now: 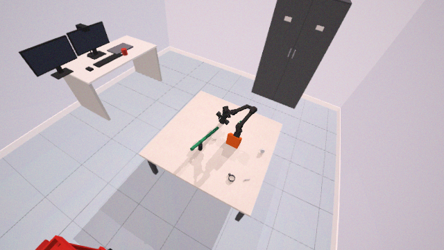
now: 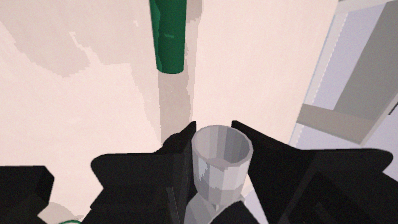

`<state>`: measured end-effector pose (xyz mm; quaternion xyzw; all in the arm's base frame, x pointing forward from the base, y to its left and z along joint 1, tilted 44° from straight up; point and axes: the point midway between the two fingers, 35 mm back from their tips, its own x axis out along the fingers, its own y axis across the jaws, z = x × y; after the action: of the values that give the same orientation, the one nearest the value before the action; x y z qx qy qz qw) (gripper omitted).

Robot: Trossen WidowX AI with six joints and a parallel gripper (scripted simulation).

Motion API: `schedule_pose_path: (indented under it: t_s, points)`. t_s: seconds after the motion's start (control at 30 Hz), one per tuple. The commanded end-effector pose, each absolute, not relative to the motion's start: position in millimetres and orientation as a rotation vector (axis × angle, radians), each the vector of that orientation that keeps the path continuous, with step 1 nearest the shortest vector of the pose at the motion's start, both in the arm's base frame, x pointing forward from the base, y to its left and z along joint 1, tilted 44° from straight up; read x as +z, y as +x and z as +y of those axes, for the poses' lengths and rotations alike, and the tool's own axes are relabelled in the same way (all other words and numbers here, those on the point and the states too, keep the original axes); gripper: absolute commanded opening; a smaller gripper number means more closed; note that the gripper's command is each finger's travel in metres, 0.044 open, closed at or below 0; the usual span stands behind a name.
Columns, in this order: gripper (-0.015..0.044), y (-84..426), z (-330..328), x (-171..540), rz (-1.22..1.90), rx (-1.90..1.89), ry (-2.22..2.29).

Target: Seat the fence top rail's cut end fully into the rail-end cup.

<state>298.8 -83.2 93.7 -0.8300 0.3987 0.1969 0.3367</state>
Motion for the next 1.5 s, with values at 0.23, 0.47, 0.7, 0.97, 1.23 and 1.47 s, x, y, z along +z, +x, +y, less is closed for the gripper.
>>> schedule_pose_path:
  t_s: [0.23, 0.47, 0.7, 0.97, 1.23, 1.47]
  points:
    - [0.0, 300.5, -82.6, 93.2, 1.043, 0.494, -2.152]
    - [0.0, 299.9, -83.0, 93.3, 1.044, 0.5, -2.157]
    - [0.0105, 299.9, -83.0, 93.3, 1.044, 0.5, -2.157]
    - [0.0315, 299.8, -79.9, 93.1, 1.044, 0.502, -2.155]
    - [0.044, 298.2, -57.3, 92.4, 1.043, 0.513, -2.149]
    - [0.044, 295.0, -36.4, 93.0, 1.04, 0.514, -2.152]
